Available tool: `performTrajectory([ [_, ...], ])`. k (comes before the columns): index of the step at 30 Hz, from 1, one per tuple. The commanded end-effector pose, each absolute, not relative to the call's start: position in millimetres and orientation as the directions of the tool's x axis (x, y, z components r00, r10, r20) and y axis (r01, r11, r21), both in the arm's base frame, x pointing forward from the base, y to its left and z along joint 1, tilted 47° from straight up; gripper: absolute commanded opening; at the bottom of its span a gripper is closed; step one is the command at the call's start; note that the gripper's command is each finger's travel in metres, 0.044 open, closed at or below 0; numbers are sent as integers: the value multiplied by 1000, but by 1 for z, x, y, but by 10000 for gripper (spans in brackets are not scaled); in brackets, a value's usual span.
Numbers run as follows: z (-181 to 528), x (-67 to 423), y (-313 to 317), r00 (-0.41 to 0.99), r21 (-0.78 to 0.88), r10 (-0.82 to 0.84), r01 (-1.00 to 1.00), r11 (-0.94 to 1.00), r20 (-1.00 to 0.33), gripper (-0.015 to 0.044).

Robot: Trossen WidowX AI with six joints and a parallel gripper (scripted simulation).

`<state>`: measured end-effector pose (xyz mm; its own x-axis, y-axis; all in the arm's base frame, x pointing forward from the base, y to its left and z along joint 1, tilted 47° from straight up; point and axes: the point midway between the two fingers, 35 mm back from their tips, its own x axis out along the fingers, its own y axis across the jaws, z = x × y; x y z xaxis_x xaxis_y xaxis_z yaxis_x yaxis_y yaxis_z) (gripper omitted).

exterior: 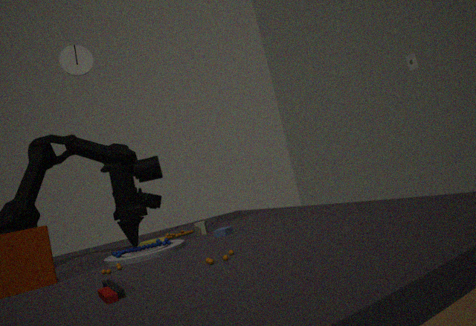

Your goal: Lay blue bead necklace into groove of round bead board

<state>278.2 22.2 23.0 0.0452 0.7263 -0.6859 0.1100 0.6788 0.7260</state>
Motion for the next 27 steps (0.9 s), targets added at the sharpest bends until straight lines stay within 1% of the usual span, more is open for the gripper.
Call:
performTrajectory([
  [1,14,276,13,41,723,724,115,682,-689,0],
  [22,-33,257,-31,41,722,723,114,683,-690,0],
  [27,-36,255,-33,41,722,723,114,682,-689,0],
])
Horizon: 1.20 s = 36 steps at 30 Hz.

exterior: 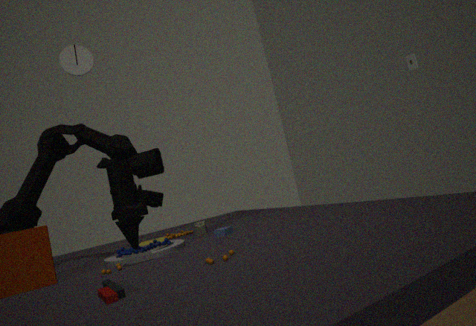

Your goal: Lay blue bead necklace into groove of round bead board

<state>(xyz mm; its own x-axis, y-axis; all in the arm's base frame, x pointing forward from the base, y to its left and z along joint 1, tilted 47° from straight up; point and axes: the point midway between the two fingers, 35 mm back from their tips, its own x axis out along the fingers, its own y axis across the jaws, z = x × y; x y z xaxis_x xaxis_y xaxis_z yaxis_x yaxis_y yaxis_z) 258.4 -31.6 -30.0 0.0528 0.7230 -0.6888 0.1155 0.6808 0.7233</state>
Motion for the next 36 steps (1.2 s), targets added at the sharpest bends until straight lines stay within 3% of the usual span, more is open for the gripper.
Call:
performTrajectory([
  [1,-36,255,-33,41,722,723,114,682,-689,0],
  [18,-43,255,-26,41,723,724,114,682,-689,0],
  [34,-37,255,-33,41,722,723,114,682,-689,420],
  [36,-40,257,-34,51,716,716,114,689,-696,440],
])
